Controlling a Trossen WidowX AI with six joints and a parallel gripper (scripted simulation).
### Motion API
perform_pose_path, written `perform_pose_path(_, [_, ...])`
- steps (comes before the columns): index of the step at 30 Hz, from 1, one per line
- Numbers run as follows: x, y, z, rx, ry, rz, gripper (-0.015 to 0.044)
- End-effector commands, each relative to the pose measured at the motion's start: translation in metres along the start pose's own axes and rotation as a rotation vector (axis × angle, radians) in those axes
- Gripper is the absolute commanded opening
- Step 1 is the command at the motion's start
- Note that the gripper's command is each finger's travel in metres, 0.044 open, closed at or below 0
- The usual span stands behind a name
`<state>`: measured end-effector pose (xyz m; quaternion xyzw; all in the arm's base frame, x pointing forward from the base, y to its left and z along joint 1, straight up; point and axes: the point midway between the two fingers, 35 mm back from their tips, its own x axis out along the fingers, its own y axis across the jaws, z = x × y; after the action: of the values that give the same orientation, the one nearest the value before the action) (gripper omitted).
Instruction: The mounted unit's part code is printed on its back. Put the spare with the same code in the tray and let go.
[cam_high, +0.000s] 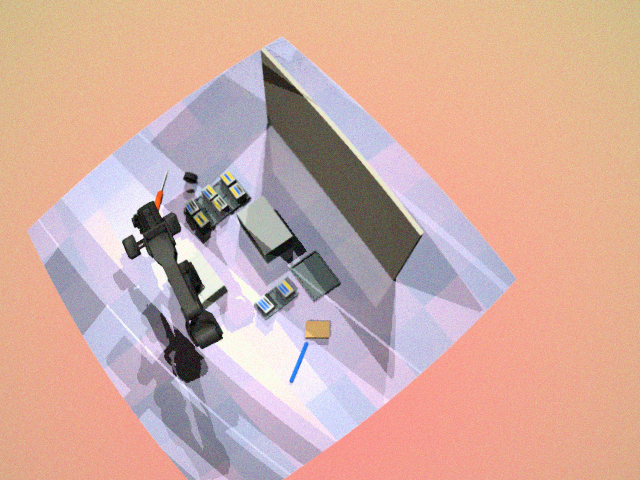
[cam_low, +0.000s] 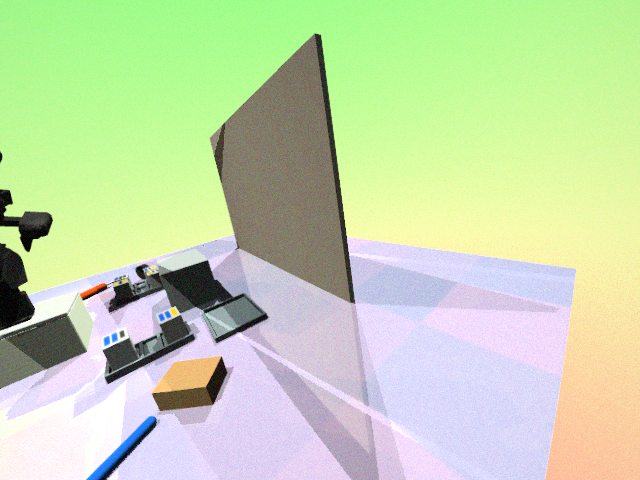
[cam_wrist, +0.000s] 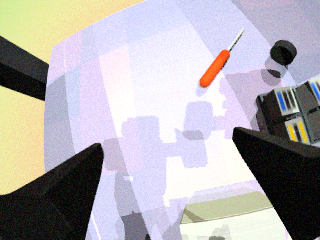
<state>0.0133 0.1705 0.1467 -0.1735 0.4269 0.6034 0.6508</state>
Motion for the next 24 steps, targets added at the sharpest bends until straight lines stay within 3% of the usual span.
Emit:
perform_pose_path(1, [-0.013, -0.034, 0.033, 0.115, 0.006, -0.143, 0.044])
perform_pose_path(13, [-0.07, -0.172, 0.085, 0.616, 0.098, -0.482, 0.044])
perform_pose_path(24, [-0.147, -0.319, 0.035, 1.08, 0.173, -0.687, 0.044])
